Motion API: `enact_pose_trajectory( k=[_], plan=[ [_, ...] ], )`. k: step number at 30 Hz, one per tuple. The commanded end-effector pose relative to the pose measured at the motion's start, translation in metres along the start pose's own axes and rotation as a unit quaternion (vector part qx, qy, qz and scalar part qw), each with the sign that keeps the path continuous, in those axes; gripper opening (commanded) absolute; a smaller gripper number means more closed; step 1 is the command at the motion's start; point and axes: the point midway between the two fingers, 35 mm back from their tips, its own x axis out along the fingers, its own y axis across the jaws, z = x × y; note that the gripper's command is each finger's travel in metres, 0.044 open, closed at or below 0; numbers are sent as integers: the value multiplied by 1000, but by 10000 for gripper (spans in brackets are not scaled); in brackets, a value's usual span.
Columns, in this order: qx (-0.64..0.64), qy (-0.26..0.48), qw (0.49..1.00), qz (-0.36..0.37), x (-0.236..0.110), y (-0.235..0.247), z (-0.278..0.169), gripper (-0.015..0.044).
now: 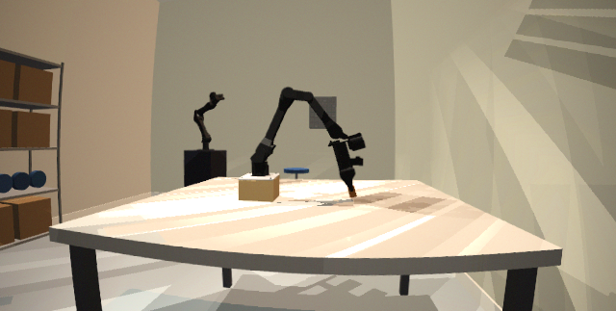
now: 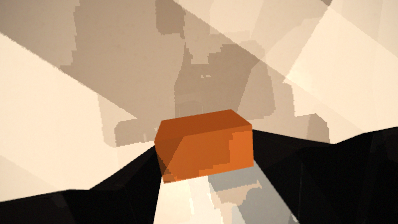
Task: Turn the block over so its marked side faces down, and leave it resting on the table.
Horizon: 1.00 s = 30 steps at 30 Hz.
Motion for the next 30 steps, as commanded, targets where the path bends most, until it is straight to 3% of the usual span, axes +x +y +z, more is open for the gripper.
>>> enact_pose_trajectory(
  k=[1, 19, 30],
  plan=[
    [-3, -28, 1000, 0, 1, 0, -3, 0],
    [-3, -136, 991, 0, -4, 0, -11, 0],
    [-2, -207, 978, 1, 22, 0, -6, 0]
  ],
)
